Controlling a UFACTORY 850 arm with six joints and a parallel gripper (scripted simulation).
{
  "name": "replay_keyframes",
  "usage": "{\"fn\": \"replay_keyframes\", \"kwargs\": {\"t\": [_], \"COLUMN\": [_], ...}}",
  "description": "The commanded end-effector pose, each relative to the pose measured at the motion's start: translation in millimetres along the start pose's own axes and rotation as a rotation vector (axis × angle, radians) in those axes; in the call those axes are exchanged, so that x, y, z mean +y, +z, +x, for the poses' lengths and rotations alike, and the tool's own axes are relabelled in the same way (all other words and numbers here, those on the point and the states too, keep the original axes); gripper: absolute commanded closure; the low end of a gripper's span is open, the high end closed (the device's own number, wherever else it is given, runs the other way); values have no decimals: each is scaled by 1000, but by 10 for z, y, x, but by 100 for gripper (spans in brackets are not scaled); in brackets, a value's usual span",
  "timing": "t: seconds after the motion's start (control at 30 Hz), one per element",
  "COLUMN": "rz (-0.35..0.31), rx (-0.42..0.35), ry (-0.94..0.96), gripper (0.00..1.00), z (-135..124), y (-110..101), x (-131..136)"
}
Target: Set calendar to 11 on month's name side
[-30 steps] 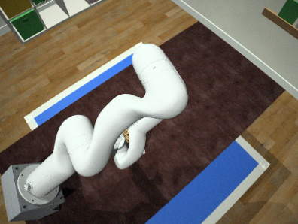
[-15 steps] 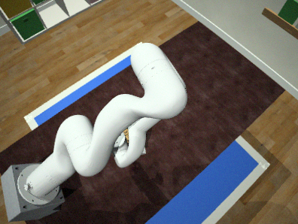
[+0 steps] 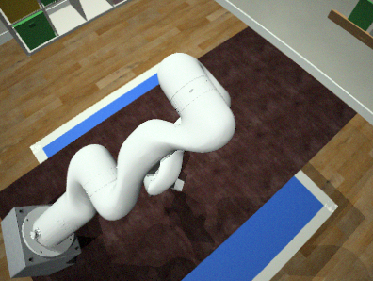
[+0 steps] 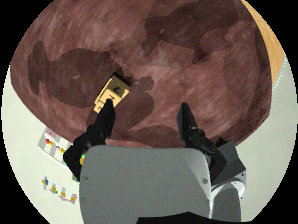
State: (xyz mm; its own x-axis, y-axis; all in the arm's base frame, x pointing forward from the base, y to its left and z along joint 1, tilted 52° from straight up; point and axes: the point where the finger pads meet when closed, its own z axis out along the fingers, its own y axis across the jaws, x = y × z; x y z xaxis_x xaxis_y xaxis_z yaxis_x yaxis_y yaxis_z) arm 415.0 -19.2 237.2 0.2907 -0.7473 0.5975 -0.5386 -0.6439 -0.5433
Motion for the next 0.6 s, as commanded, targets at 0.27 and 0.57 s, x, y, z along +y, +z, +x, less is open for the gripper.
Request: {"fn": "replay_keyframes", "kwargs": {"t": [0.27,0.57], "rz": [-15,-20], "rx": [4,-20], "ry": [399,637], "gripper": [0,0], "z": [-193,-386], "y": [-100,-217], "x": [-496,-783]}}
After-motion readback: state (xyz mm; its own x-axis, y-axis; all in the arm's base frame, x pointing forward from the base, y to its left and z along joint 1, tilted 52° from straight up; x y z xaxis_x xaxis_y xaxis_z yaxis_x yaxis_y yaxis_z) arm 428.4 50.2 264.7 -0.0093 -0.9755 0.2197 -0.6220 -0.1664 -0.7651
